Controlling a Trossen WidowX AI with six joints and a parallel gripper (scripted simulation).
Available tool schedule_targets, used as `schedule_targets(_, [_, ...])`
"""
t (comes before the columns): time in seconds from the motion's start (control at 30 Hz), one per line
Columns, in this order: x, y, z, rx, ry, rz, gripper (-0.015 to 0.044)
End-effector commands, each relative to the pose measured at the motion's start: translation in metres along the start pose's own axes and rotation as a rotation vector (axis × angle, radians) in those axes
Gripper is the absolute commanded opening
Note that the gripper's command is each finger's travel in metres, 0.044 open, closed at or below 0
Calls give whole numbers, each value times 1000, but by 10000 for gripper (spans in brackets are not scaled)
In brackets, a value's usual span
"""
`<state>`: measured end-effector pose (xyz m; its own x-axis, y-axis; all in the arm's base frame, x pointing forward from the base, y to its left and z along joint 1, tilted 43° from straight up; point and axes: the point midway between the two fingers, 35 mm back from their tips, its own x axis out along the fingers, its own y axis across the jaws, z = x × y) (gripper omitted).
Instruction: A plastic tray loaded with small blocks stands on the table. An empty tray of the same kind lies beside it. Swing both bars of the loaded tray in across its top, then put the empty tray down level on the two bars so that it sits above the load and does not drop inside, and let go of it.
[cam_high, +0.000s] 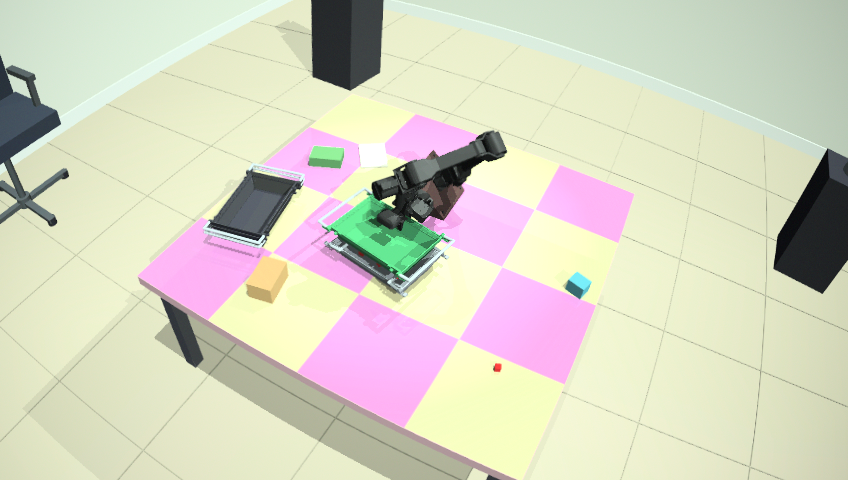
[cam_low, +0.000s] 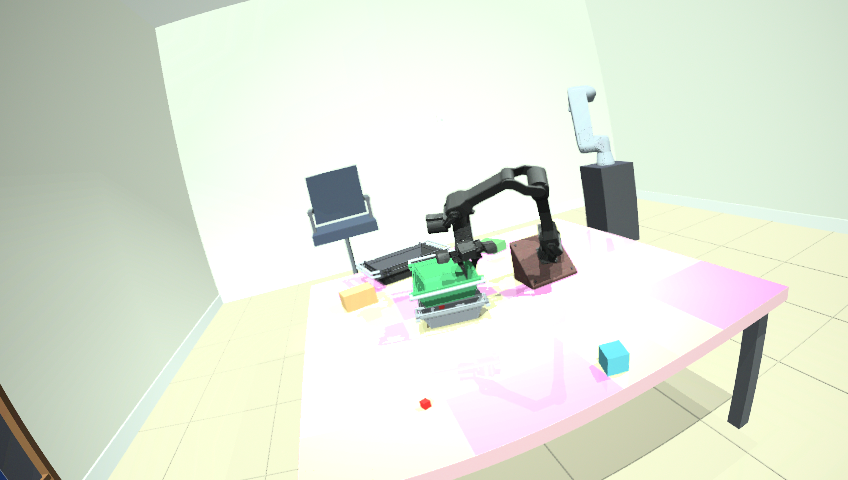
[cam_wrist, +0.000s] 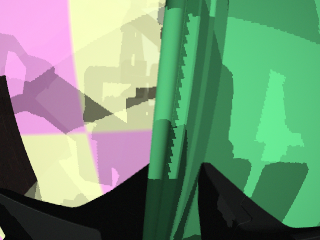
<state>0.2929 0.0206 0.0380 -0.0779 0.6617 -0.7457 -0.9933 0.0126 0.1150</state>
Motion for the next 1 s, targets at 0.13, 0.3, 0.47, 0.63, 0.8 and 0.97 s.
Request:
schedule_targets(0.13, [5,4,3,-7,-3,21,0])
schedule_targets(0.3, [5,4,3,-7,-3,21,0])
schedule_targets(0.47, [5,4,3,-7,-3,21,0])
schedule_targets(0.63, [5,4,3,-7,-3,21,15])
schedule_targets(0.8, [5,4,3,-7,-3,21,88])
schedule_targets(0.97, [5,4,3,-7,-3,21,161])
